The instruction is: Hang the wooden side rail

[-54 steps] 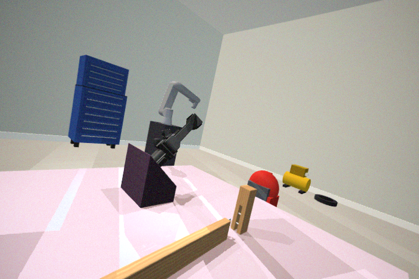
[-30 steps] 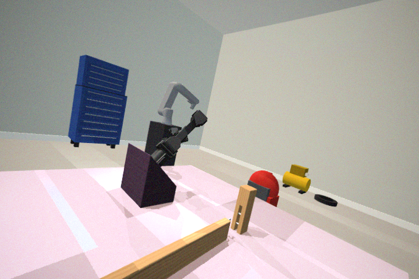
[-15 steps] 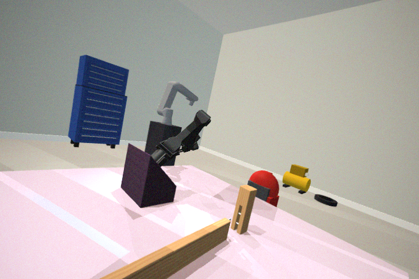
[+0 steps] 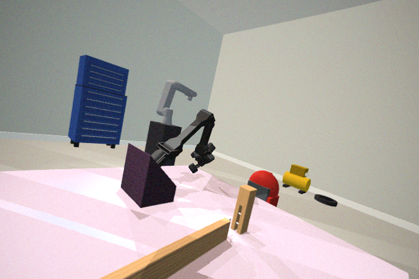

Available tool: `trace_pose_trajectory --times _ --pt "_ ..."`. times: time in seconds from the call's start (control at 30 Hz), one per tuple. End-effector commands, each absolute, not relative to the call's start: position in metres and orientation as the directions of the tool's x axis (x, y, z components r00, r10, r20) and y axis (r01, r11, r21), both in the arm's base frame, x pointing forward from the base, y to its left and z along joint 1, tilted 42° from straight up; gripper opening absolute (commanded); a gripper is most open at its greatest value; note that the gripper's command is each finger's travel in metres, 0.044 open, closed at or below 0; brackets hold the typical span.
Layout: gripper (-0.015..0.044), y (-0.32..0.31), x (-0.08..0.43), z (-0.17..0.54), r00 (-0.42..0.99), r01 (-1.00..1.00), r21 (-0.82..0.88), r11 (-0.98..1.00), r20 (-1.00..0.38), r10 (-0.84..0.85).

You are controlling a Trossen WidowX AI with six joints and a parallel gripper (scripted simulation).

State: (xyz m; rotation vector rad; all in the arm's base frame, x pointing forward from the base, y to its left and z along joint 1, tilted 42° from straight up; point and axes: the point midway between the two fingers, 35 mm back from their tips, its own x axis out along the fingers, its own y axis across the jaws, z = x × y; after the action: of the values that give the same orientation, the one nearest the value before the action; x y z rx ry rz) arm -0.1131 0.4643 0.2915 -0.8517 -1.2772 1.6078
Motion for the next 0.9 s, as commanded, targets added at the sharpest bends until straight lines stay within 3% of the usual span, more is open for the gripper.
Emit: trace_pose_trajectory --times 0.0,0.43,0.87 --pt "0.044 0.464 -0.07 0.285 -0.307 -0.137 -0.989 -0.054 -0.01 0.952" --pt "0.044 0.434 0.078 0.26 -0.049 0.168 -0.983 -0.08 -0.089 0.995" --pt "0.044 0.354 0.201 0.217 0.196 0.384 -0.885 -0.262 -0.198 0.96"
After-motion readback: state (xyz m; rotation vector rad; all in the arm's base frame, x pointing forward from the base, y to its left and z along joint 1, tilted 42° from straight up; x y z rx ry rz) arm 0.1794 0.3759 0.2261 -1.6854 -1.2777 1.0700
